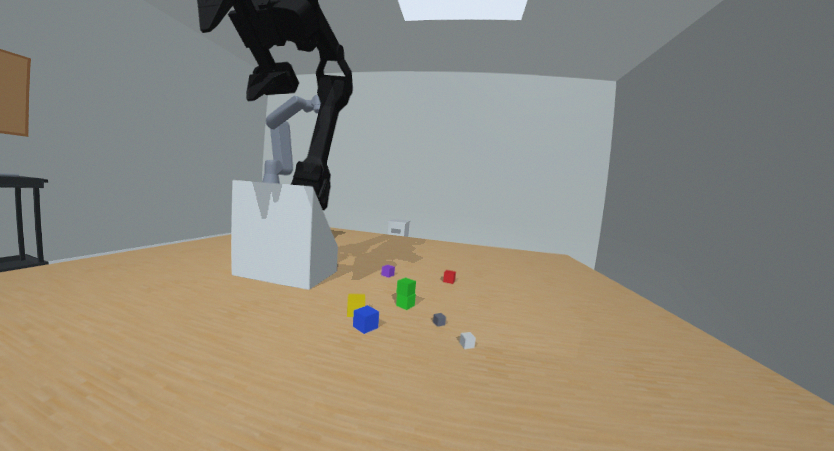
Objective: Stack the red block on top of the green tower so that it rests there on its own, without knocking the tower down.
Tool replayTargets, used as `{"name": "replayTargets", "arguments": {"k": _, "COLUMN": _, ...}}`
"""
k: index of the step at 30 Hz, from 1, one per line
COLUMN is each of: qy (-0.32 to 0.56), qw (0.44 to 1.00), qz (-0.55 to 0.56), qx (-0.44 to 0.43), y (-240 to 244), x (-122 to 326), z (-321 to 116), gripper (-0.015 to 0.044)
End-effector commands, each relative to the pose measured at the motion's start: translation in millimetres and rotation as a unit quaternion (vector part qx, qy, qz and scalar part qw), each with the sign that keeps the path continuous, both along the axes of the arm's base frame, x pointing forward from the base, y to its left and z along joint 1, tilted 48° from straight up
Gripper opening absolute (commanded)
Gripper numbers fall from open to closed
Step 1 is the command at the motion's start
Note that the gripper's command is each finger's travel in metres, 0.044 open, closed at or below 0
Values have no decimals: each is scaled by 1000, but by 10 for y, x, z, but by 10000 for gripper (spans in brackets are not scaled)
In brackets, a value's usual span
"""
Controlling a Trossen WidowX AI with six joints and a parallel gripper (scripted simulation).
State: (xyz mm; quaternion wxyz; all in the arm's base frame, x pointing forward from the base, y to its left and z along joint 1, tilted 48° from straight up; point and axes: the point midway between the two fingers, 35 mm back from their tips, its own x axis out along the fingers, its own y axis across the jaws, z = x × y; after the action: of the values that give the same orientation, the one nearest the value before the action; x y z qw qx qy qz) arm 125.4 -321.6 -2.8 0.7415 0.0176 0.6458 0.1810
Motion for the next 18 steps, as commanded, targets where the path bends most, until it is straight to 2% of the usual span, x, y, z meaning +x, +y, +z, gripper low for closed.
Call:
{"name": "replayTargets", "arguments": {"k": 1, "qy": -2, "qw": 1000, "qz": 1, "qx": 4, "y": 135, "x": 279, "z": 11, "gripper": 440}}
{"name": "replayTargets", "arguments": {"k": 18, "qy": -11, "qw": 997, "qz": -41, "qx": 71, "y": 1208, "x": 1648, "z": 181, "gripper": 440}}
